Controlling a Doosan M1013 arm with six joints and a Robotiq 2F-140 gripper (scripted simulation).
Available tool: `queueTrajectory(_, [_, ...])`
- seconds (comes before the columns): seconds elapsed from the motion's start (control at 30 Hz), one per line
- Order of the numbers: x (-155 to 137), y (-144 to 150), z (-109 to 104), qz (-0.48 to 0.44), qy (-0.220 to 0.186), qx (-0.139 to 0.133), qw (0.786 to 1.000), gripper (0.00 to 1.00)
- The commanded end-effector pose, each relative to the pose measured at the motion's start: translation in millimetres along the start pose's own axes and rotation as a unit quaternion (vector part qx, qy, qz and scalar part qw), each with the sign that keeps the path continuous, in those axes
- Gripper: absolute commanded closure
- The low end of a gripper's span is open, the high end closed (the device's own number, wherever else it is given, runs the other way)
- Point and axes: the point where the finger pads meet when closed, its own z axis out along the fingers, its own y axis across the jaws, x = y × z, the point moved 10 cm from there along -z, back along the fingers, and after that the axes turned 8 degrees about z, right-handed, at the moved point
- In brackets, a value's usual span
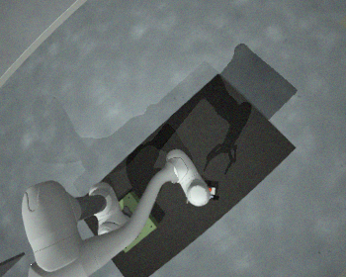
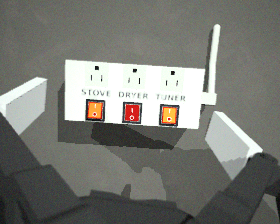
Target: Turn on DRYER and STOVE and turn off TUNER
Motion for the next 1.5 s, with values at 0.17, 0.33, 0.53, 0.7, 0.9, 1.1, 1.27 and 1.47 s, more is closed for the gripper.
queueTrajectory(0.17, [51,-14,-28,0.304,-0.047,-0.069,0.949,0.00])
queueTrajectory(0.33, [52,-14,-29,0.308,-0.048,-0.071,0.947,0.00])
queueTrajectory(0.53, [52,-14,-29,0.308,-0.048,-0.071,0.947,0.00])
queueTrajectory(0.7, [52,-14,-29,0.308,-0.048,-0.071,0.947,0.00])
queueTrajectory(0.9, [51,-14,-28,0.292,-0.049,-0.070,0.953,0.00])
queueTrajectory(1.1, [47,-14,-25,0.199,-0.056,-0.065,0.976,0.00])
queueTrajectory(1.27, [39,-13,-18,0.025,-0.066,-0.053,0.996,0.00])
queueTrajectory(1.47, [27,-11,-8,-0.126,-0.069,-0.038,0.989,0.00])
